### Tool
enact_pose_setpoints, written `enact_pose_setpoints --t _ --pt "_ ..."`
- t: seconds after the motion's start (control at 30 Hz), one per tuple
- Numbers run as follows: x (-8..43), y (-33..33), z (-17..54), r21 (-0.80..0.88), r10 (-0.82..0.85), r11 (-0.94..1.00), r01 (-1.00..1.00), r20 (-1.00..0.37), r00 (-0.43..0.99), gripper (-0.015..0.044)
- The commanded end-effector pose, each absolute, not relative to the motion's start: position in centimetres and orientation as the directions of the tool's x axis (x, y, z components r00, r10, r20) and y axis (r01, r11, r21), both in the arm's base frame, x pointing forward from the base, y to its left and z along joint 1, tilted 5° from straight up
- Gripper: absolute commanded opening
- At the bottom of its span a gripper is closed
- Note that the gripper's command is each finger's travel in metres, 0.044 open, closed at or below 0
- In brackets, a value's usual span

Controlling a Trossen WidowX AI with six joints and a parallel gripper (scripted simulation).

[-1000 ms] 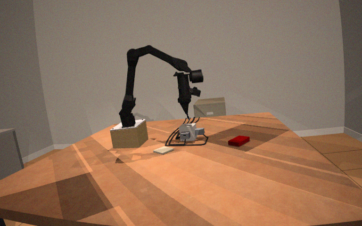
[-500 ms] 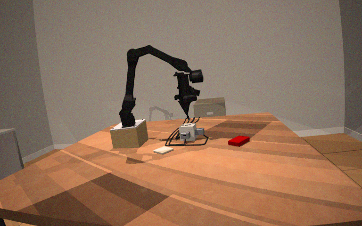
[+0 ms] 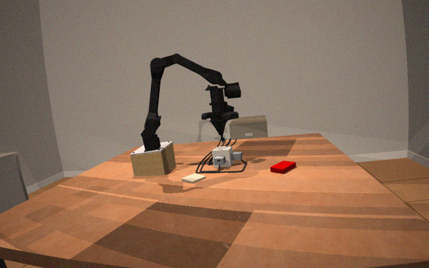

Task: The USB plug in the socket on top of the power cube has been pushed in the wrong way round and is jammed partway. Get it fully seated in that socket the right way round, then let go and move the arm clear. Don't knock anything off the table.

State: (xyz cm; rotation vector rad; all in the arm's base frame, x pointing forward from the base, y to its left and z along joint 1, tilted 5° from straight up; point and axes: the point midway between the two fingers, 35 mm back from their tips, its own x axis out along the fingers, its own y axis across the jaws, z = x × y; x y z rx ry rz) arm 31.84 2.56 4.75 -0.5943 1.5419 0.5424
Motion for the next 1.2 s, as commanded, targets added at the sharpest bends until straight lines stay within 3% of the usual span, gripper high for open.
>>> enact_pose_setpoints --t 0.0,0.6,1.17 --pt "31.86 2.56 4.73 -0.008 -0.046 0.666 -0.746 -0.998 -0.031 0.0000" --pt "31.85 2.56 4.73 0.017 -0.046 0.272 -0.962 -0.998 -0.031 0.0000" --pt "31.84 2.52 4.71 0.017 -0.050 0.274 -0.962 -0.998 -0.032 0.0000"
